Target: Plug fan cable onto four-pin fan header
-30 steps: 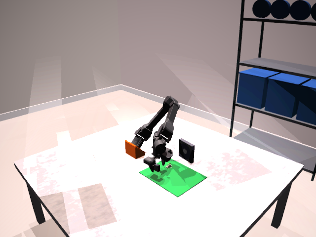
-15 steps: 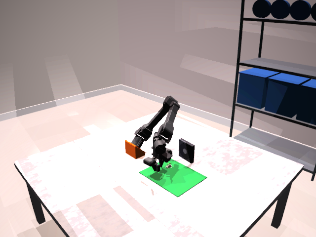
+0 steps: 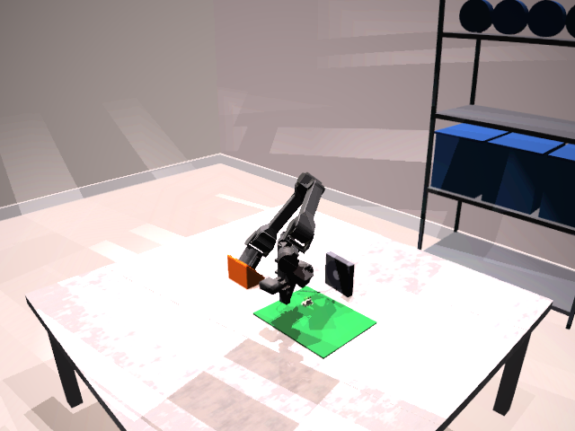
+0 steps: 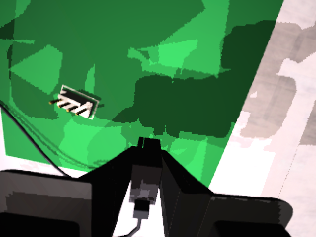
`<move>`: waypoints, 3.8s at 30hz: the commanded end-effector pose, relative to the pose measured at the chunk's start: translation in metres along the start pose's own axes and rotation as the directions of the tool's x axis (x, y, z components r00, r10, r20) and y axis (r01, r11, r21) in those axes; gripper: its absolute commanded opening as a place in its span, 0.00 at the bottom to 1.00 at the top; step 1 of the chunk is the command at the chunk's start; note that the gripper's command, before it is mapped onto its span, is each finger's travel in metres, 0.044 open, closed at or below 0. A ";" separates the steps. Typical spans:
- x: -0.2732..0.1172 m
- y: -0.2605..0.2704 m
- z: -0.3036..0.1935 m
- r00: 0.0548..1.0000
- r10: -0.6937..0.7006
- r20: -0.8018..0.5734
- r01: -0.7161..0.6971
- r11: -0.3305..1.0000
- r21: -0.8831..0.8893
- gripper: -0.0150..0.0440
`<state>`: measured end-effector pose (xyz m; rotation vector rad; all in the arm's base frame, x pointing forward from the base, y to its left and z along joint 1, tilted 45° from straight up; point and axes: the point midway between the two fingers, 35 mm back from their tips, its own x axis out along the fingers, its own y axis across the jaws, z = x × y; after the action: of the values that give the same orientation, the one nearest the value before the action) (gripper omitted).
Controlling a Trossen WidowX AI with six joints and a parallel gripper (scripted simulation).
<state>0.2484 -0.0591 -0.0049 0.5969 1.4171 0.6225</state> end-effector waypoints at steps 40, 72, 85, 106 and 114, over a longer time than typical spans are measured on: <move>-0.020 0.048 0.016 1.000 -0.011 0.011 -0.006 0.375 0.927 0.25; -0.020 0.073 0.019 1.000 -0.006 0.011 -0.012 -0.295 0.955 0.25; -0.020 0.070 0.019 1.000 -0.006 0.011 -0.012 -0.294 0.956 0.25; 0.002 0.067 0.018 1.000 -0.006 0.011 -0.012 -0.282 0.959 0.25; 0.002 0.069 0.018 1.000 -0.006 0.011 -0.012 -0.287 0.958 0.25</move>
<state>0.2637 -0.0102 0.0432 1.9660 1.6678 -0.9509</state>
